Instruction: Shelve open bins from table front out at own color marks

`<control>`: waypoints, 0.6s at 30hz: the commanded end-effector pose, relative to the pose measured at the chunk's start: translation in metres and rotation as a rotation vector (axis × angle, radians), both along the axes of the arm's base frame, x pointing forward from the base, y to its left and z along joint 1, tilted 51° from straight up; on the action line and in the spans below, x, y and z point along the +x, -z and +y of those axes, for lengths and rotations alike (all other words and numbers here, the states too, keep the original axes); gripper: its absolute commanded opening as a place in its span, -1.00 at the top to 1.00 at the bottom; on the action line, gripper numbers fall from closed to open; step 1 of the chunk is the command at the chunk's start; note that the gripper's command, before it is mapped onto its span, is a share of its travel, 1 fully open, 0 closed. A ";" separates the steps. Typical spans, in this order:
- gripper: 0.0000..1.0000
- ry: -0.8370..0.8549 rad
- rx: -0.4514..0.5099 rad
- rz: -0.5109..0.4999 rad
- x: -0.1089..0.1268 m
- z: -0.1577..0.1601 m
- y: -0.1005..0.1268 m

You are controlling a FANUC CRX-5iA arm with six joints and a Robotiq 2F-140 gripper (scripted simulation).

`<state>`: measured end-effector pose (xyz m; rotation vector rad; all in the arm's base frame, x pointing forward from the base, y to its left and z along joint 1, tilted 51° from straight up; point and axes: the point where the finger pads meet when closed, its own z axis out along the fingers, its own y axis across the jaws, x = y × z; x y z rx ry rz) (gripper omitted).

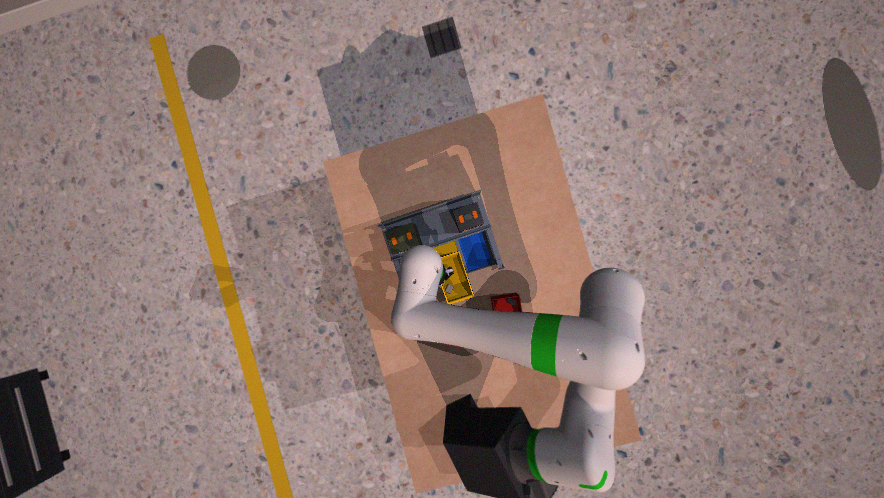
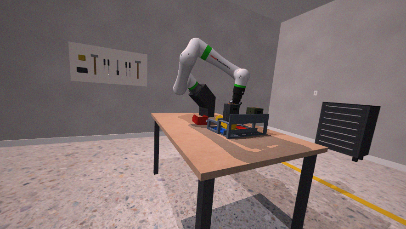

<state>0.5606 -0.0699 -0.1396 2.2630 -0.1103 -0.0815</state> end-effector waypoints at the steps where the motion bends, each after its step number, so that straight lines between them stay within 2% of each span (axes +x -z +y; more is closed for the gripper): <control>1: 1.00 0.000 0.000 0.000 0.000 0.000 0.000; 18: 1.00 -0.010 0.000 -0.009 0.005 0.000 0.000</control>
